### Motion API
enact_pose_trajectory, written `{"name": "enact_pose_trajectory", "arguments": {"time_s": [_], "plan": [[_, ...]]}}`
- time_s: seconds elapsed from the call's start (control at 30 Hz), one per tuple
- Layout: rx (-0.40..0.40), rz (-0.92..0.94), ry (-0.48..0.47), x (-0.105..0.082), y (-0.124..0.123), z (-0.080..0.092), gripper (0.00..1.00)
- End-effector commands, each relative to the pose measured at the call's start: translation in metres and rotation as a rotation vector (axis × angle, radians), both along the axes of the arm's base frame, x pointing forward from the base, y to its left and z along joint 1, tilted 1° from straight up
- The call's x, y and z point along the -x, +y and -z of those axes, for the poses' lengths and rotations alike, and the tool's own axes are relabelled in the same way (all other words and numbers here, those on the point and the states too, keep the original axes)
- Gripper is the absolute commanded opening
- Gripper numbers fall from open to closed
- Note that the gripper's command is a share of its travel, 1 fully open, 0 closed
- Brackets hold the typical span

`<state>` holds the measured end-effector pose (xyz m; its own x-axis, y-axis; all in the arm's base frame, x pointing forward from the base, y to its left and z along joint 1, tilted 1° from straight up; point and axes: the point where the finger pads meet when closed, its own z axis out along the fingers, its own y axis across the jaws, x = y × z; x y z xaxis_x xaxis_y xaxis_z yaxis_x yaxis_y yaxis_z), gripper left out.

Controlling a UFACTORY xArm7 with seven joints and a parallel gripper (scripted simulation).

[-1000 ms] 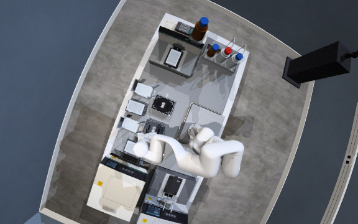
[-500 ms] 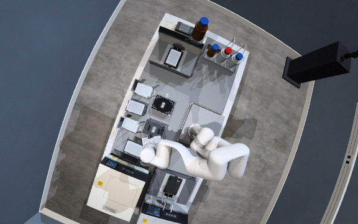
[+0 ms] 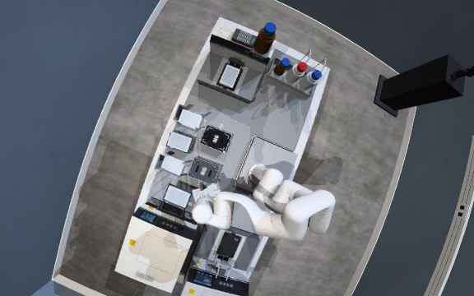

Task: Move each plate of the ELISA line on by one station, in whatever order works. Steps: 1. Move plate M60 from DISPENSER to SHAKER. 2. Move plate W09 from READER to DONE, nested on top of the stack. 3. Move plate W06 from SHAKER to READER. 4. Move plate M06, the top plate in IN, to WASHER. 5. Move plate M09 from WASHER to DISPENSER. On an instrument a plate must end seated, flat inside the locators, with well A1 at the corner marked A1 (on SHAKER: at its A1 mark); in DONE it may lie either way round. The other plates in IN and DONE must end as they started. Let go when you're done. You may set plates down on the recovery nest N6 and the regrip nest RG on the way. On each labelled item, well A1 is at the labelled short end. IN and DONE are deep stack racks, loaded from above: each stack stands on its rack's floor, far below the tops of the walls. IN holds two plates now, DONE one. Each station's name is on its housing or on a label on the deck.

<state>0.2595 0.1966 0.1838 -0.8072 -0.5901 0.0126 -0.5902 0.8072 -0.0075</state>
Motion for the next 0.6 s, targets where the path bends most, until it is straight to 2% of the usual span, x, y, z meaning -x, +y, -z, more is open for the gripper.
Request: {"name": "enact_pose_trajectory", "arguments": {"time_s": [0.0,0.13,0.23,0.57], "plan": [[-0.002,-0.024,-0.003,0.013,0.009,-0.002,0.00],[-0.002,-0.024,-0.003,0.022,0.016,-0.001,0.00],[-0.002,-0.024,-0.003,0.022,0.016,-0.001,0.00],[-0.003,-0.141,-0.001,0.050,0.035,-0.001,0.00]]}}
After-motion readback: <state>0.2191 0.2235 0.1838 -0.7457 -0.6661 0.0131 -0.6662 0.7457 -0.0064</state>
